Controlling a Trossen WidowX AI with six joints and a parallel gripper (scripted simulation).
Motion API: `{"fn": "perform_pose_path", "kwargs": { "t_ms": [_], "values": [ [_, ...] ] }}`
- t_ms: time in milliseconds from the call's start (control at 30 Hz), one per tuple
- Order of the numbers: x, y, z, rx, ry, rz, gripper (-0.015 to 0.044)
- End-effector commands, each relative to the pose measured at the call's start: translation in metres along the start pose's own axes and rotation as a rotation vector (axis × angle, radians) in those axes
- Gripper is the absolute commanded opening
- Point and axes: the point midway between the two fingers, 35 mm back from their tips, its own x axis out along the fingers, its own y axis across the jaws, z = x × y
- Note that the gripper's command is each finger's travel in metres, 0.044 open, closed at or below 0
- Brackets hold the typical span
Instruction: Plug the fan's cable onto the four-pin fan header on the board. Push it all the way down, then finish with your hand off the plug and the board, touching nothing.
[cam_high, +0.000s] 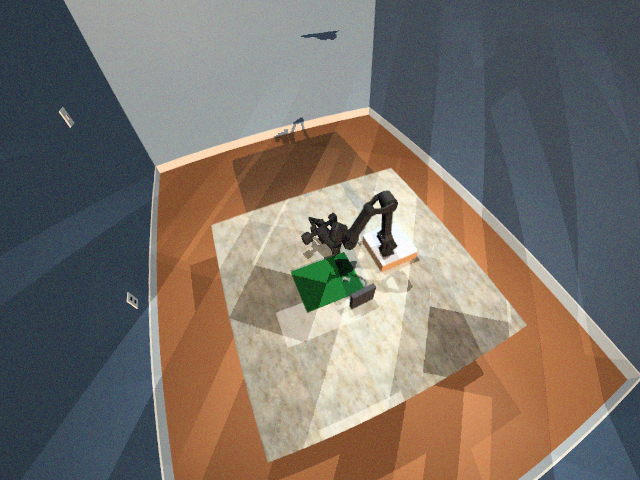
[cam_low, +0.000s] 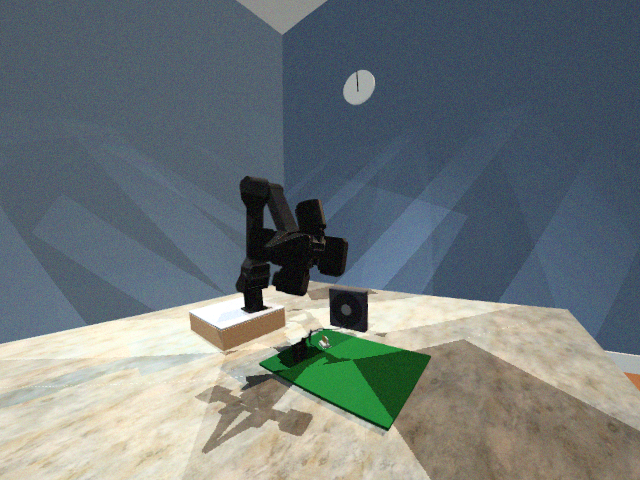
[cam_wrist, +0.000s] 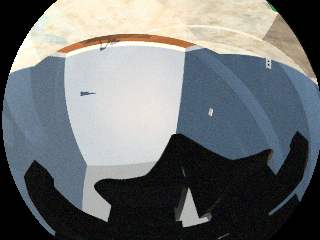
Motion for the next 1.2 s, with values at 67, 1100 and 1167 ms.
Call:
{"fn": "perform_pose_path", "kwargs": {
  "t_ms": [67,1100,1167],
  "values": [
    [0.0,-0.002,0.0,-0.018,-0.001,-0.007,0.0079],
    [-0.054,-0.046,0.067,-1.849,-0.043,-1.401,0.044],
    [-0.062,-0.038,0.069,-1.884,-0.046,-1.484,0.044]
  ]
}}
